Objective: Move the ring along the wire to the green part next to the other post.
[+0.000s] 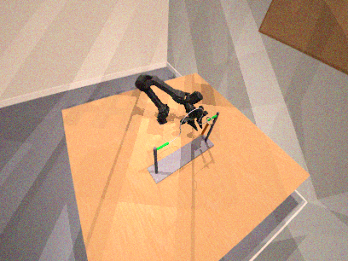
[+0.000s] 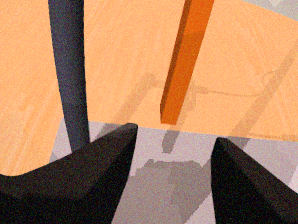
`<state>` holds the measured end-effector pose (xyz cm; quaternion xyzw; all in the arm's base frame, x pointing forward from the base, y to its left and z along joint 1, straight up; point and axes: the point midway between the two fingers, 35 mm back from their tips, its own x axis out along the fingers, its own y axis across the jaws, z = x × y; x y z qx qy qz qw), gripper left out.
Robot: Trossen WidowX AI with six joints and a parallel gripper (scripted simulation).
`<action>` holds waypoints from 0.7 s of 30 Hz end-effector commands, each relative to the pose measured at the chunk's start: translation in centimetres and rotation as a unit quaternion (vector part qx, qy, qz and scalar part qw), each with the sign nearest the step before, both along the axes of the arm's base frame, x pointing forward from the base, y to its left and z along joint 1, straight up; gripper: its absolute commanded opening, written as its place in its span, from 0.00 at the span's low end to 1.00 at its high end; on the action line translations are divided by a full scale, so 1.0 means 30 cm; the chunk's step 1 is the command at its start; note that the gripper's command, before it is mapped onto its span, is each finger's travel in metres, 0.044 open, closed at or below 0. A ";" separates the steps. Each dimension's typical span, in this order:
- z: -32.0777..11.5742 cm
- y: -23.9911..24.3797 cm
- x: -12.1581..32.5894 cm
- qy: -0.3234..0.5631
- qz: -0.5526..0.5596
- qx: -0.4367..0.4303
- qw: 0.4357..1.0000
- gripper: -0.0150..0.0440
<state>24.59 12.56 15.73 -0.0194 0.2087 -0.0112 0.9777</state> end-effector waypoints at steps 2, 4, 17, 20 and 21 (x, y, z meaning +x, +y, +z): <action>0.028 -0.004 -0.054 -0.002 -0.002 0.003 1.000 0.53; 0.034 -0.006 -0.067 -0.003 -0.002 0.003 1.000 0.53; 0.035 -0.006 -0.069 -0.003 -0.002 0.003 1.000 0.53; 0.035 -0.006 -0.069 -0.003 -0.002 0.003 1.000 0.53; 0.035 -0.006 -0.069 -0.003 -0.002 0.003 1.000 0.53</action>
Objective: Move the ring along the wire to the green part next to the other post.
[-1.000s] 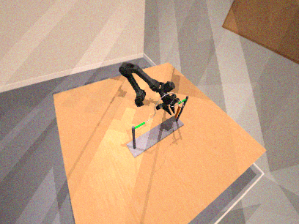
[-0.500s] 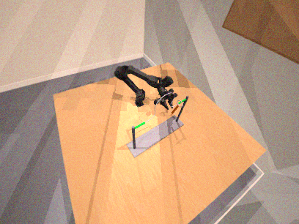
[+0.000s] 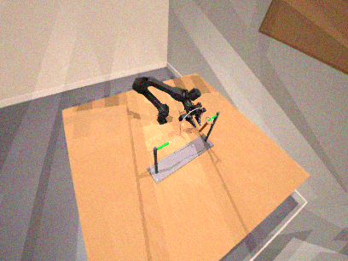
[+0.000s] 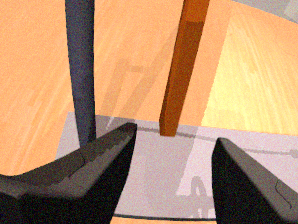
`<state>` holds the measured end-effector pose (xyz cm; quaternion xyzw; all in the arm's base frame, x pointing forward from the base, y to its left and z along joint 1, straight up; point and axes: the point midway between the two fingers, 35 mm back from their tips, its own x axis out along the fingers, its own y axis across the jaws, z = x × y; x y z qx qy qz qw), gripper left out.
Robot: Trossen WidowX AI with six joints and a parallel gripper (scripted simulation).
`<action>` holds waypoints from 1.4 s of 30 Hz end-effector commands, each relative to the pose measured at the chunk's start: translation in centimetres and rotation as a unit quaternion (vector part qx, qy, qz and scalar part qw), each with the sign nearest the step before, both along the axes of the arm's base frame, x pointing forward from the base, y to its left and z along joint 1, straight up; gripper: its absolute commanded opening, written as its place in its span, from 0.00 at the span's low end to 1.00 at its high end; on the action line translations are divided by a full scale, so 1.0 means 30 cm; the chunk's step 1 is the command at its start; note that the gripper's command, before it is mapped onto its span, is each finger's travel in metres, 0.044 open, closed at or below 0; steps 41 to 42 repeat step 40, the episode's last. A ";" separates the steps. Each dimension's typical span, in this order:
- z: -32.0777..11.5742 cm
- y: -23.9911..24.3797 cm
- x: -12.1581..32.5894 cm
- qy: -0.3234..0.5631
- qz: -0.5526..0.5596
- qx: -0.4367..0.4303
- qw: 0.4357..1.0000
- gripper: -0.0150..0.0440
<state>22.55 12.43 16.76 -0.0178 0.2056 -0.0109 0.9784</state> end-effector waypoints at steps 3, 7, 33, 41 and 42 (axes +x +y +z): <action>0.001 -0.002 -0.001 0.000 -0.002 0.001 1.000 0.53; 0.001 0.001 -0.005 0.001 0.000 0.000 1.000 0.57; 0.066 -0.003 -0.135 -0.005 0.002 -0.001 1.000 1.00; 0.066 -0.003 -0.135 -0.005 0.002 -0.001 1.000 1.00; 0.066 -0.003 -0.135 -0.005 0.002 -0.001 1.000 1.00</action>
